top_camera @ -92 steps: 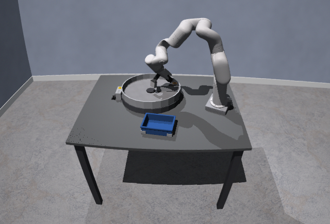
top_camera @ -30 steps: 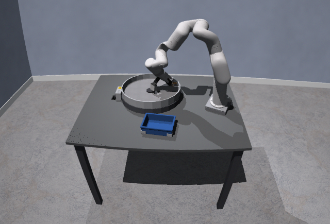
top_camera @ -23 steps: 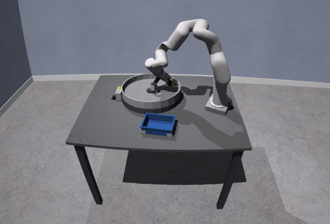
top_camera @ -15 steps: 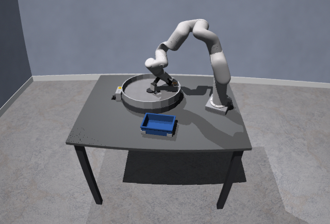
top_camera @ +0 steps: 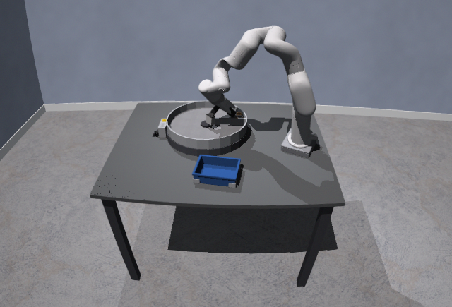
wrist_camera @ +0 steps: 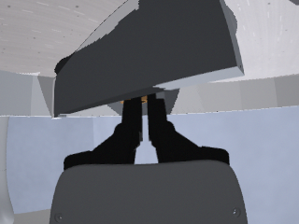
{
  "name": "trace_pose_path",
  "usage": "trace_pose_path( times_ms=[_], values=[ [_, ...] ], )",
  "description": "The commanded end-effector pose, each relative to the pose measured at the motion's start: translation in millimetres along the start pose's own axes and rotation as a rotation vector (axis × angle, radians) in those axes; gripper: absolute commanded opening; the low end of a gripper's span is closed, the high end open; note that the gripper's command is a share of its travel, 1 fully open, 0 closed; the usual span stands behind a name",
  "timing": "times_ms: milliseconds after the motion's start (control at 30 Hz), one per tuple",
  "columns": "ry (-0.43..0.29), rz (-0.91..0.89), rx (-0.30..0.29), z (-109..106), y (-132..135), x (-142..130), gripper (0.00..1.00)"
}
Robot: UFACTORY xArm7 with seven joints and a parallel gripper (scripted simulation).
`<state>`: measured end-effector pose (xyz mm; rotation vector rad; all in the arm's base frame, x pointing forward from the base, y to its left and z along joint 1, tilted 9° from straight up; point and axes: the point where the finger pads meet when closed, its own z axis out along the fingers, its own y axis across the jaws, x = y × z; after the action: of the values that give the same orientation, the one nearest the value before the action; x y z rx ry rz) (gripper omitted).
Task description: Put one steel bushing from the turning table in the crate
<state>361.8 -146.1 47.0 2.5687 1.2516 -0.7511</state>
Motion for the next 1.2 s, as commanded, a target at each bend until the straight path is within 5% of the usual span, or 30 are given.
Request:
trace_pose_path(
  times_ms=[0,667,1167],
  values=[
    [0.001,0.0,0.0,-1,0,0,0.0],
    [0.001,0.0,0.0,-51,0,-43,0.0],
    [0.001,0.0,0.0,-56,0,-46,0.0]
  ],
)
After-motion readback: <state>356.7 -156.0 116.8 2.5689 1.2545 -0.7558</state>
